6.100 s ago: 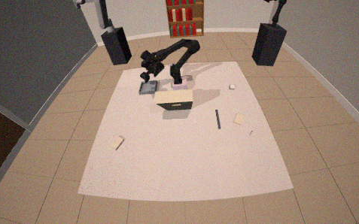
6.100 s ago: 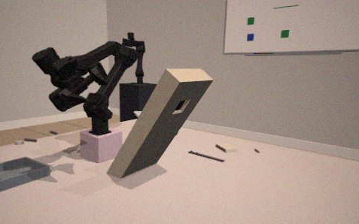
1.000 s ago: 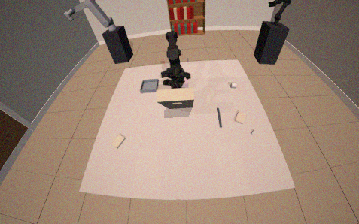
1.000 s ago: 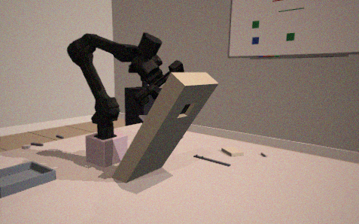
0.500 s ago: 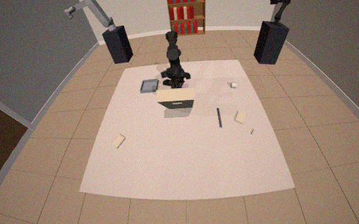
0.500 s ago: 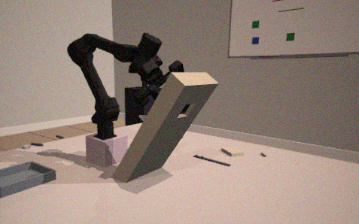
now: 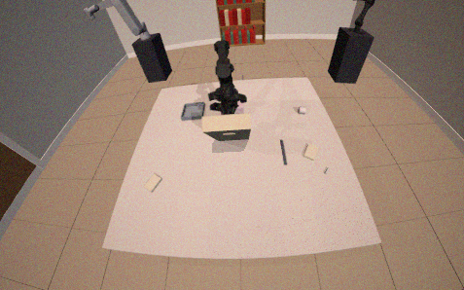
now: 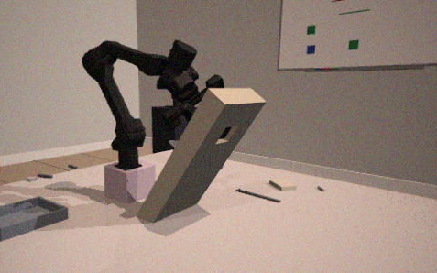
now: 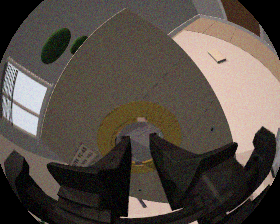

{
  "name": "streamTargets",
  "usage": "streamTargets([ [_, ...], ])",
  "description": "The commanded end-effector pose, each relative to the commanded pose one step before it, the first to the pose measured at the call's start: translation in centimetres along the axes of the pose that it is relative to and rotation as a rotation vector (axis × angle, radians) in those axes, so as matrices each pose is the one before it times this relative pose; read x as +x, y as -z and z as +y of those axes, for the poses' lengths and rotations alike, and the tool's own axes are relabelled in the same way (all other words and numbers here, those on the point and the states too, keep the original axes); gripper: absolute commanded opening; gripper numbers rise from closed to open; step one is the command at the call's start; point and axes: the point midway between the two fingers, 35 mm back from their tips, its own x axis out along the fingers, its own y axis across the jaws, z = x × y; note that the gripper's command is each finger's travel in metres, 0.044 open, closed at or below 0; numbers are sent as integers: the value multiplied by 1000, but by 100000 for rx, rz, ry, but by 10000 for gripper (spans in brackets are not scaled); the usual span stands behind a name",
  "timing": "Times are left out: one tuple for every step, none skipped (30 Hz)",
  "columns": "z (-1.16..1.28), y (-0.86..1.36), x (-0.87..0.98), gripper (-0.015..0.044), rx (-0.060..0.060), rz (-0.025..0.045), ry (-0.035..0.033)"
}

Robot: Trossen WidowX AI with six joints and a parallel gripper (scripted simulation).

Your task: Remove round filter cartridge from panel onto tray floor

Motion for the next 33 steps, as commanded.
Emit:
streamTargets([
  [130,51,407,0,-8909,289,-475],
  [5,0,31,0,-3384,5,-12],
  [5,0,31,0,-3395,5,-12],
  [5,0,31,0,-3395,5,-12],
  [2,0,16,0,-3433,2,-6],
  [2,0,16,0,-3436,2,-6],
  [2,0,16,0,-3436,1,-6],
  [1,0,8,0,-3459,0,-3],
  [1,0,8,0,-3460,0,-3],
  [1,0,8,0,-3460,0,-3],
  [0,0,4,0,-3473,0,-1],
  [0,0,4,0,-3473,0,-1],
  [0,0,4,0,-3473,0,-1],
  [0,0,1,0,-3481,0,-1],
  [0,0,1,0,-3481,0,-1],
  [0,0,1,0,-3481,0,-1],
  [0,0,-1,0,-3485,0,0],
  [0,0,-1,0,-3485,0,0],
  [0,0,-1,0,-3485,0,0],
  [0,0,-2,0,-3487,0,0],
  [0,0,-2,0,-3487,0,0],
  [0,0,-2,0,-3487,0,0],
  [0,0,-3,0,-3489,0,0],
  [0,0,-3,0,-3489,0,0],
  [0,0,-3,0,-3489,0,0],
  [0,0,-3,0,-3490,0,0],
  [0,0,-3,0,-3490,0,0],
  [0,0,-3,0,-3490,0,0],
  [0,0,-4,0,-3490,0,0],
  [0,0,-4,0,-3490,0,0],
  [0,0,-4,0,-3490,0,0],
  [0,0,-4,0,-3490,0,0],
  [0,0,-4,0,-3490,0,0],
])
